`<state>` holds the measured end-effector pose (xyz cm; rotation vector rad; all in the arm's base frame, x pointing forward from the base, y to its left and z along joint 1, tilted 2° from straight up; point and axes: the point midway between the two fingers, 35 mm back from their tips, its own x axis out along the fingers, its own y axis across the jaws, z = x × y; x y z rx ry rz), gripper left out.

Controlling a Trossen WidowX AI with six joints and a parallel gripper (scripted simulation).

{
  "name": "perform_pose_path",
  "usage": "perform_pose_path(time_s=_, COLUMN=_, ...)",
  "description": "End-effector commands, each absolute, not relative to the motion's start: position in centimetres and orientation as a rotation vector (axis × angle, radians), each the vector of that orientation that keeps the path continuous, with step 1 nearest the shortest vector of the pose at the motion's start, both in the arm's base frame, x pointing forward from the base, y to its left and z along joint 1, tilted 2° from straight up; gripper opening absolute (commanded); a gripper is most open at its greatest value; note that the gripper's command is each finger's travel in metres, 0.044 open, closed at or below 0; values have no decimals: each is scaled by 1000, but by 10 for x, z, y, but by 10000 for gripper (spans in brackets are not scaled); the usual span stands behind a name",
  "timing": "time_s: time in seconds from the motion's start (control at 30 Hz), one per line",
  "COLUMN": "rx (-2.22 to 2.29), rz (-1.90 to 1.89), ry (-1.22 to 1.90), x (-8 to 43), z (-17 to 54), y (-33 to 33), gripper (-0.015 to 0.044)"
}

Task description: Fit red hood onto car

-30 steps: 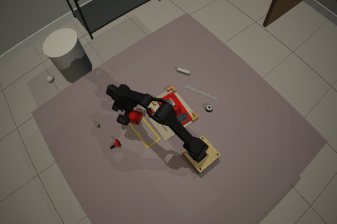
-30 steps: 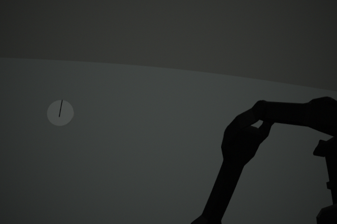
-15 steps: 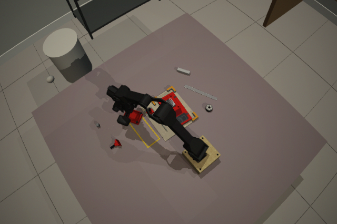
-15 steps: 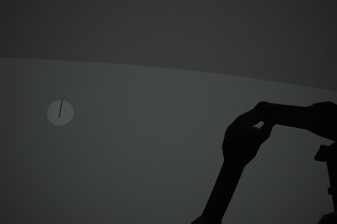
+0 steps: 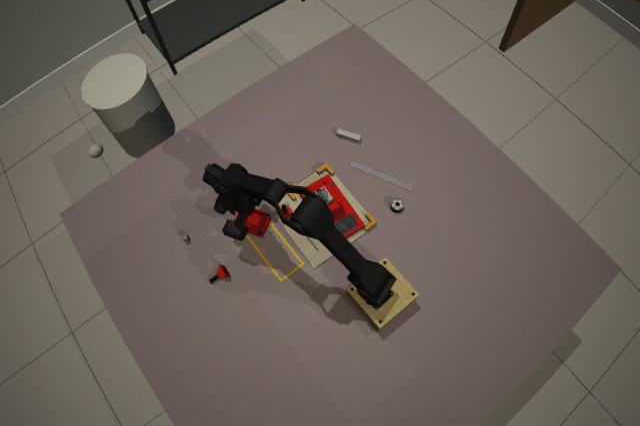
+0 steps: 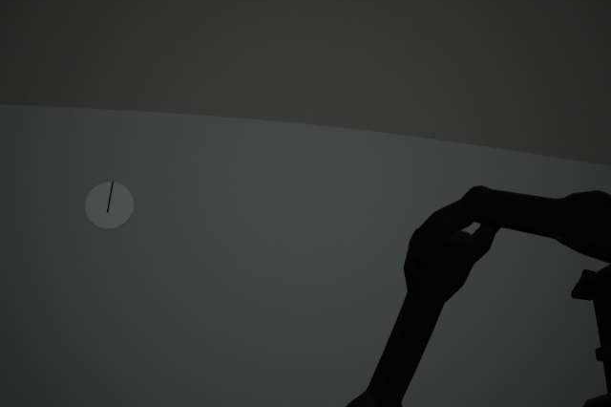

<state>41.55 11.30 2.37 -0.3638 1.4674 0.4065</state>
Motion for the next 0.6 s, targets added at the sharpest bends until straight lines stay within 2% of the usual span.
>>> perform_pose_path(time_s=0.0, rx=-367, rz=405, ry=1466, x=416, z=22, y=113, gripper=440)
perform_pose_path(time_s=0.57, rx=-367, rz=405, ry=1466, x=417, z=13, y=113, gripper=440)
